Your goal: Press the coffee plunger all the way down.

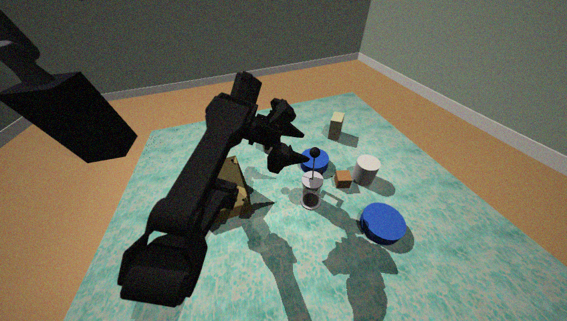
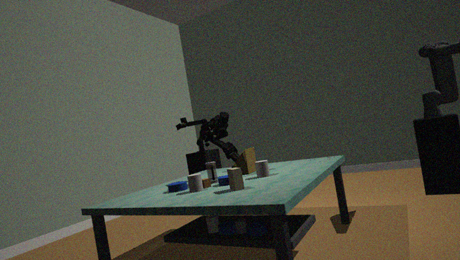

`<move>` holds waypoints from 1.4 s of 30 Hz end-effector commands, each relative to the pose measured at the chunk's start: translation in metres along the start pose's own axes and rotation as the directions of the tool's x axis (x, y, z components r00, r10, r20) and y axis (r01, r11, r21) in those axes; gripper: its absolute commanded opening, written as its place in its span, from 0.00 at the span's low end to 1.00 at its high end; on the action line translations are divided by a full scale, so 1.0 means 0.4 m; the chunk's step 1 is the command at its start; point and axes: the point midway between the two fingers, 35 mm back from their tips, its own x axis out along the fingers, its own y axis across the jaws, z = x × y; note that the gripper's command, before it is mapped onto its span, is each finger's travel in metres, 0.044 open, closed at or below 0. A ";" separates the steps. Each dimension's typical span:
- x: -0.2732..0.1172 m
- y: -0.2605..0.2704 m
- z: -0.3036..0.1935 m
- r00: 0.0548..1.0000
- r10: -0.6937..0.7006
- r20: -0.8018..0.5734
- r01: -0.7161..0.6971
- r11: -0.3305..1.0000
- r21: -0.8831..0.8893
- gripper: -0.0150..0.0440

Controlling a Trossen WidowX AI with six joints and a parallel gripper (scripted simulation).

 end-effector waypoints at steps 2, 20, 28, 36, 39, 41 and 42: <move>0.019 0.002 -0.007 1.000 0.002 -0.007 -0.002 1.000 0.000 1.00; 0.083 -0.007 0.000 1.000 -0.003 0.007 0.003 1.000 0.000 1.00; 0.088 -0.010 0.002 1.000 -0.006 0.011 0.006 1.000 0.000 0.78; 0.088 -0.010 0.002 1.000 -0.006 0.011 0.006 1.000 0.000 0.45; 0.088 -0.010 0.002 1.000 -0.006 0.011 0.006 1.000 0.000 0.45; 0.088 -0.010 0.002 1.000 -0.006 0.011 0.006 1.000 0.000 0.45; 0.088 -0.010 0.002 1.000 -0.006 0.011 0.006 1.000 0.000 0.45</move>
